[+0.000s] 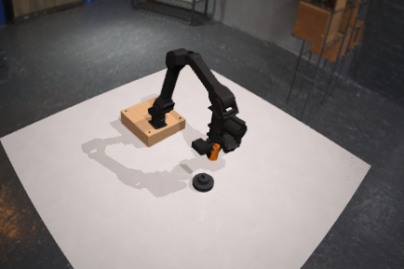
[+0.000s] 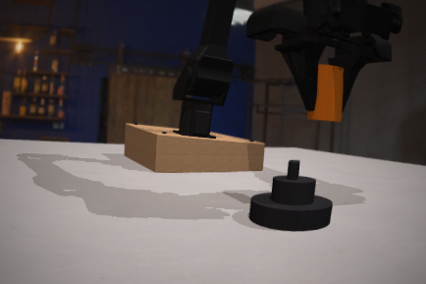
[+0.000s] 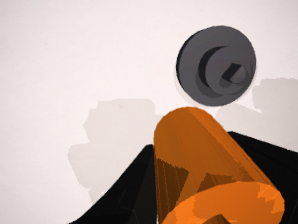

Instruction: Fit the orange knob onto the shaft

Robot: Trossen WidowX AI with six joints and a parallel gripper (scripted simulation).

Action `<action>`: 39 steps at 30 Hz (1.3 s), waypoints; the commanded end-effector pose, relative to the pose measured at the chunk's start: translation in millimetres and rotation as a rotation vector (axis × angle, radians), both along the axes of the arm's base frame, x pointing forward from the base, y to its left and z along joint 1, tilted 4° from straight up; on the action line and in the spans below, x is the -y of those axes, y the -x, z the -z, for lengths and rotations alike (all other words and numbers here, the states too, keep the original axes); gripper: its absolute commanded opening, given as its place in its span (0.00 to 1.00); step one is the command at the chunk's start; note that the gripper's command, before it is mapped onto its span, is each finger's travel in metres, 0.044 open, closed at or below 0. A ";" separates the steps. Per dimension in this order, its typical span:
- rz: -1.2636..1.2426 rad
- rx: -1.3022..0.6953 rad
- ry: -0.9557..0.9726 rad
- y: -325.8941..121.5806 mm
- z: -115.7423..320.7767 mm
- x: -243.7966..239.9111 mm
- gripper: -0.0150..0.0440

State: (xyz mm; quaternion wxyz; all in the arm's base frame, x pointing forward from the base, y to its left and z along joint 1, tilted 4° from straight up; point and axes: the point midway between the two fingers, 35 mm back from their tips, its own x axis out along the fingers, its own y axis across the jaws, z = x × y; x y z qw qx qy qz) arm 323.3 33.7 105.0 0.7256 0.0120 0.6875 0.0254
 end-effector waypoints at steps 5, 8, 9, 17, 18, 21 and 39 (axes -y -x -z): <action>-0.002 0.012 -0.002 -13.1 5.1 20.7 0.25; -0.002 0.012 -0.001 -16.8 8.3 29.1 0.25; -0.002 0.012 -0.001 -18.0 9.3 32.0 0.25; -0.002 0.012 0.000 -25.7 17.4 53.5 0.25; -0.002 0.012 0.000 -25.8 17.5 54.0 0.25; -0.002 0.012 0.000 -26.1 20.8 53.8 0.25; 0.001 0.012 0.000 -29.1 39.2 51.9 0.25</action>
